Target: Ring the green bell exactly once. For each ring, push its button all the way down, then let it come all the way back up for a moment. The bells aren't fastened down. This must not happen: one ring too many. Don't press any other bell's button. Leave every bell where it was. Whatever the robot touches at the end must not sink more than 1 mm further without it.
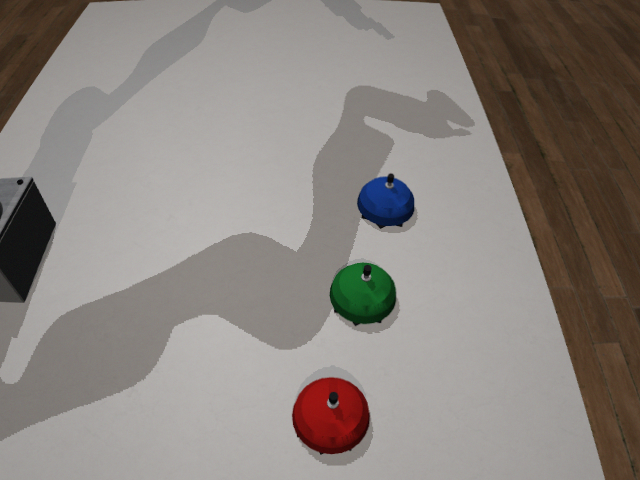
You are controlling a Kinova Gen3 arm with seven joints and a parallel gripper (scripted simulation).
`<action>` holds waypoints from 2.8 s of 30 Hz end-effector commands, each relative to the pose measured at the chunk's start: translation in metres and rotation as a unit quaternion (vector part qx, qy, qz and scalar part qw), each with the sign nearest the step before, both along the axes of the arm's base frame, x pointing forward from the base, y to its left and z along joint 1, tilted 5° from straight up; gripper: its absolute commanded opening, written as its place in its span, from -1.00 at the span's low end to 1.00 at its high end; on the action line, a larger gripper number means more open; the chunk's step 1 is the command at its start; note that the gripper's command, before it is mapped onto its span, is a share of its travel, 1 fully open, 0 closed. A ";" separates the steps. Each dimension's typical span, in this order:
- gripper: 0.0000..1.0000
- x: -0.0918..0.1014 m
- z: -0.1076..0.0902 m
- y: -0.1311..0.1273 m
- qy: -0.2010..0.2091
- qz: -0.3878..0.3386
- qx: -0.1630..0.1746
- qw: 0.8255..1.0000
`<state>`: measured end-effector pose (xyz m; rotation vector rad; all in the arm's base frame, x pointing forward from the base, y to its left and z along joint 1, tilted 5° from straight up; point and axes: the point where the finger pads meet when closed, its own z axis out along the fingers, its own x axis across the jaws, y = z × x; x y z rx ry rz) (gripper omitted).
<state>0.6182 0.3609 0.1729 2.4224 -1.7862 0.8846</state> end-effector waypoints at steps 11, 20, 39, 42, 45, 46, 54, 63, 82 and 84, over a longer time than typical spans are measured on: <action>1.00 0.001 0.002 0.000 -0.001 0.000 0.001 1.000; 1.00 0.001 0.002 -0.001 -0.001 -0.001 0.001 1.000; 1.00 0.012 -0.049 -0.127 0.024 -0.221 0.099 0.970; 1.00 0.008 -0.065 -0.173 0.029 -0.306 0.131 0.942; 1.00 -0.002 -0.081 -0.216 0.031 -0.400 0.164 0.901; 1.00 -0.006 -0.086 -0.230 0.031 -0.432 0.175 0.884; 1.00 -0.039 -0.113 -0.322 0.024 -0.616 0.228 0.754; 1.00 -0.091 -0.136 -0.407 0.000 -0.801 0.266 0.537; 1.00 -0.117 -0.144 -0.439 -0.015 -0.864 0.274 0.422; 1.00 -0.117 -0.144 -0.439 -0.015 -0.865 0.274 0.421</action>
